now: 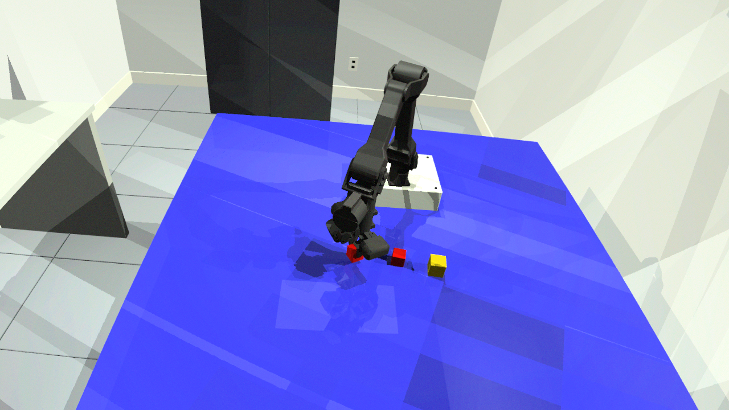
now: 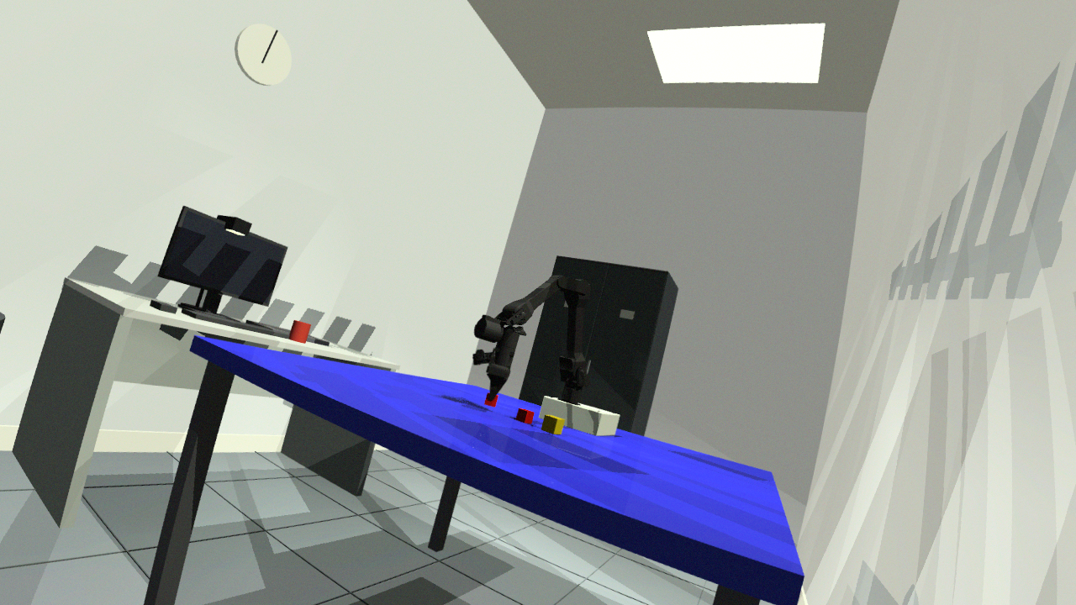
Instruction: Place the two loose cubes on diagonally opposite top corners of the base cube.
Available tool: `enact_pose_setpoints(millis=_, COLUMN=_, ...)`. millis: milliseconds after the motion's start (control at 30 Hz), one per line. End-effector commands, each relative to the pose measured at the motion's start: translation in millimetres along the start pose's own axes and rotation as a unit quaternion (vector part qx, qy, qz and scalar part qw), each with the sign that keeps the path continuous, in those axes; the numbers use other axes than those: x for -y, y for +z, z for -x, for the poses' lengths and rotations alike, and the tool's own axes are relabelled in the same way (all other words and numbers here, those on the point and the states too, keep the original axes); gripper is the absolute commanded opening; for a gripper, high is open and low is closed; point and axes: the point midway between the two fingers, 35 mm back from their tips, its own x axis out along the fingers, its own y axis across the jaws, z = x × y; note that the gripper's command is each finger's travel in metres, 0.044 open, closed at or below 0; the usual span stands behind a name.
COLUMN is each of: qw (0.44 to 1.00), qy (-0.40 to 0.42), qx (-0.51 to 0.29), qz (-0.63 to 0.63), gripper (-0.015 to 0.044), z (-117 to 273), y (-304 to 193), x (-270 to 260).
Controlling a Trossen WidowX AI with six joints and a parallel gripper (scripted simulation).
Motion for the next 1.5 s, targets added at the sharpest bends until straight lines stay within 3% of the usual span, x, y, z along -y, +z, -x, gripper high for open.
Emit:
enact_pose_setpoints(millis=0, qw=1.000, qy=0.001, qx=0.005, qz=0.001, gripper=0.0105, z=10.6, y=2.5, x=-1.1)
enact_pose_setpoints(millis=1100, qw=1.000, qy=0.000, qx=-0.004, qz=-0.011, gripper=0.0105, z=92.6, y=-3.1, x=2.0)
enact_pose_setpoints(millis=1467, qw=1.000, qy=0.001, qx=-0.005, qz=0.000, gripper=0.0105, z=90.3, y=-18.5, x=-17.4)
